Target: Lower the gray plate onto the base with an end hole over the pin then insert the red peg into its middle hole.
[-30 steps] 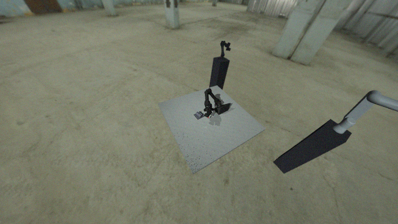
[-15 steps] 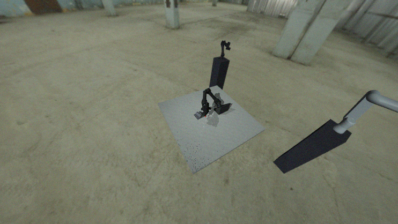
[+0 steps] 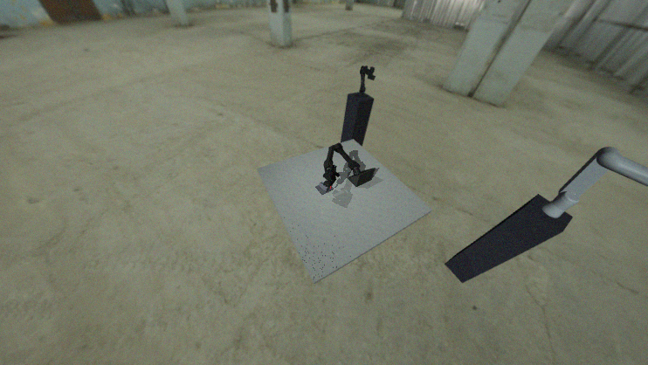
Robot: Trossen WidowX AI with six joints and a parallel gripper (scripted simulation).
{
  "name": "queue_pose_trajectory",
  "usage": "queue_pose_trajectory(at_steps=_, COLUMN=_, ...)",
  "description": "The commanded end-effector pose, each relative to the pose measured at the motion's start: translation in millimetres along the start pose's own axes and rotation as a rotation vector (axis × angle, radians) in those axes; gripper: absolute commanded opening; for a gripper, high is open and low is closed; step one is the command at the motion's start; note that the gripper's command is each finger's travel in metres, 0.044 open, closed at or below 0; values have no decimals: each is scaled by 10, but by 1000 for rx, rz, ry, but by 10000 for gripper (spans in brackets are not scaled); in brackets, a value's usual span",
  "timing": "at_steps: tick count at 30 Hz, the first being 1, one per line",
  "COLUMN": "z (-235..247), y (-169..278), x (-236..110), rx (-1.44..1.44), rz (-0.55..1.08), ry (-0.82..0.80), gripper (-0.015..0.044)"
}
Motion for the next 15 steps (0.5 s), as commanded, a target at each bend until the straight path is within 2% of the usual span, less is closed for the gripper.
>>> queue_pose_trajectory(at_steps=1, z=-7, y=-130, x=-11, rx=0, rz=-7, ry=-4, gripper=0)
queue_pose_trajectory(at_steps=15, z=-74, y=-537, x=-7, rx=7, rz=-21, ry=6, gripper=0)
Point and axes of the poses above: the point midway between the two fingers, 35 mm back from their tips, its own x axis out along the fingers, its own z axis across the jaws, y = z × x, the point moved 10 cm from there along -x, back along the fingers
